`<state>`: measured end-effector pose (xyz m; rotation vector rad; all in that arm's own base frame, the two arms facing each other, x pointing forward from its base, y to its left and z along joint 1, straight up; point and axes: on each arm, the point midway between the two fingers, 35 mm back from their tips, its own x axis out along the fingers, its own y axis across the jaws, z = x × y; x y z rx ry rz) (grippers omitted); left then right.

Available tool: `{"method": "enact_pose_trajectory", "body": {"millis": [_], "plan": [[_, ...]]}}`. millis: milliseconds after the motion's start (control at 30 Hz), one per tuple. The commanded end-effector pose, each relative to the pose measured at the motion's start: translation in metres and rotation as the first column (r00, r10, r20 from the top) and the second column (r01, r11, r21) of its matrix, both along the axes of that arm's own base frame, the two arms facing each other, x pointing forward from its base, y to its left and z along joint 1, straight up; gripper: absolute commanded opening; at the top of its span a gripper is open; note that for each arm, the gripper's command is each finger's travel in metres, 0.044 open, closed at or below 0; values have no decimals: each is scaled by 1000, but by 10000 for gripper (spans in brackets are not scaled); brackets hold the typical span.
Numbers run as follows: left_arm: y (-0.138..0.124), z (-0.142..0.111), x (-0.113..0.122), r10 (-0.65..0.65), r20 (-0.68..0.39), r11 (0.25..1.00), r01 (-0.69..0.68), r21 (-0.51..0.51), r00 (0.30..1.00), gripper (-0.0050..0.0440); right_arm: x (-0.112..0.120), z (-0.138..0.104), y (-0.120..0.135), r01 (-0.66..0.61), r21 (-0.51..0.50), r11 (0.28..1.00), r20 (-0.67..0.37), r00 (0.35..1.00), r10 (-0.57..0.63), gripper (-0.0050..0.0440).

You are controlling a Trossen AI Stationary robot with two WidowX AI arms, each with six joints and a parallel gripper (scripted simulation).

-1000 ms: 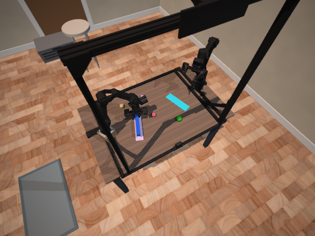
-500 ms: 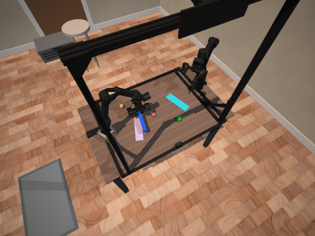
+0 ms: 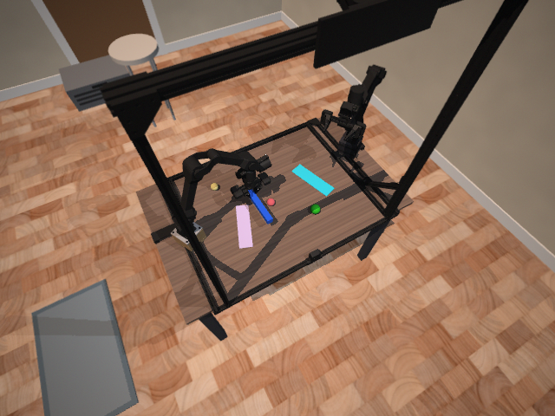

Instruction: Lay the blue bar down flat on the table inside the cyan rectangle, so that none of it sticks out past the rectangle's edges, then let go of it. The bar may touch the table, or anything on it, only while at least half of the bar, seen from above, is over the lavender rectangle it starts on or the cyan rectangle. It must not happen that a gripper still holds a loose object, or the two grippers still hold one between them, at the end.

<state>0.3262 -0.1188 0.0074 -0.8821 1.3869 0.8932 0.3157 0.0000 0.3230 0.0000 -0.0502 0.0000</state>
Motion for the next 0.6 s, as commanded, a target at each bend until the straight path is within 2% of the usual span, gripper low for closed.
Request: {"method": "enact_pose_trajectory", "body": {"millis": [0, 567], "plan": [[-1, 2, 11, 46, 7, 999, -46, -3, 999, 0, 0, 0, 0, 0, 0, 1000, 0, 1000, 0, 440], [0, 1, 55, 301, 7, 954, -301, -3, 954, 0, 0, 0, 0, 0, 0, 1000, 0, 1000, 0, 440]]}}
